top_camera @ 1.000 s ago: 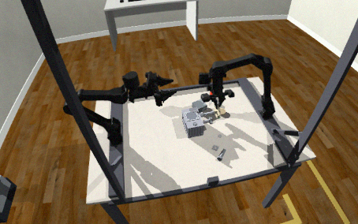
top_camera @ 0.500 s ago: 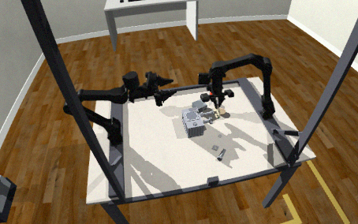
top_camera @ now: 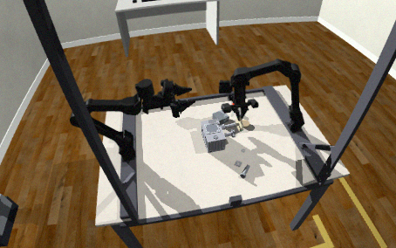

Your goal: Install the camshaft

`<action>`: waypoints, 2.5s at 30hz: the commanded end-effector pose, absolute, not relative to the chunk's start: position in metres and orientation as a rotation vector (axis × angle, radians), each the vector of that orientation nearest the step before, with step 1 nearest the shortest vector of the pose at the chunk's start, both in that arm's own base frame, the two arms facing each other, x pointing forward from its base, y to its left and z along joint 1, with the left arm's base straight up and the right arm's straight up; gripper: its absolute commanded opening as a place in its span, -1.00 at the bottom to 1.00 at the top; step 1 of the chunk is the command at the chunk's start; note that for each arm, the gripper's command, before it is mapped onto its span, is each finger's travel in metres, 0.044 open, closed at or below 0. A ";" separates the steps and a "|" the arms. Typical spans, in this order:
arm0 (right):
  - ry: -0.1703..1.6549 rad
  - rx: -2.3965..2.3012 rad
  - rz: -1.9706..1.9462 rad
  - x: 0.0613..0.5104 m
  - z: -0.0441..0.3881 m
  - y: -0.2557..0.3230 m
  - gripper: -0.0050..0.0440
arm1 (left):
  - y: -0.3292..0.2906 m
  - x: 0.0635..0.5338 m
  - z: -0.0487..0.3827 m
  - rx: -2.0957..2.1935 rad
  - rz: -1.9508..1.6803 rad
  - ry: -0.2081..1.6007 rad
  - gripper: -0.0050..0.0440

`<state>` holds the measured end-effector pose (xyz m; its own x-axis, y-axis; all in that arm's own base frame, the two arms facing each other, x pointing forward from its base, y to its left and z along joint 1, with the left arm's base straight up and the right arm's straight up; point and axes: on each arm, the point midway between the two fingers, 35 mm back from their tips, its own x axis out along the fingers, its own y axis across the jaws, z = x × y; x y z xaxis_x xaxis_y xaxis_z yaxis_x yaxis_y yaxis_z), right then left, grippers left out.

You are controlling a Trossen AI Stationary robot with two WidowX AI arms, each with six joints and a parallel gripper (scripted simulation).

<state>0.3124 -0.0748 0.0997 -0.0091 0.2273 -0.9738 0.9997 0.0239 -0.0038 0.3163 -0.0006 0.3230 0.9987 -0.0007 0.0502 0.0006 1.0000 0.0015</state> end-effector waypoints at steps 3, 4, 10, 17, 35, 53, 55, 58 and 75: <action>1.368 1.363 -1.056 0.321 0.108 -0.075 -1.00 | 0.001 0.313 0.331 0.006 0.001 -0.074 0.84; 1.368 1.363 -1.055 0.321 0.108 -0.075 -1.00 | 0.001 0.313 0.331 0.006 0.001 -0.074 0.84; 1.350 1.364 -1.041 0.321 0.114 -0.075 -1.00 | 0.001 0.313 0.331 0.006 0.001 -0.074 0.84; 1.369 1.362 -1.053 0.324 0.108 -0.074 -1.00 | 0.001 0.313 0.331 0.006 0.001 -0.074 0.84; 1.359 1.364 -1.047 0.329 0.111 -0.074 -1.00 | 0.001 0.313 0.331 0.006 0.001 -0.074 0.84; 1.361 1.363 -1.047 0.333 0.111 -0.073 -1.00 | 0.001 0.313 0.331 0.006 0.001 -0.074 0.84; 1.368 1.361 -1.051 0.334 0.109 -0.073 -1.00 | 0.001 0.313 0.331 0.006 0.001 -0.074 0.84; 1.369 1.362 -1.052 0.334 0.108 -0.073 -1.00 | 0.001 0.313 0.331 0.006 0.001 -0.074 0.84; 1.369 1.361 -1.052 0.338 0.108 -0.073 -1.00 | 0.001 0.313 0.331 0.006 0.001 -0.074 0.84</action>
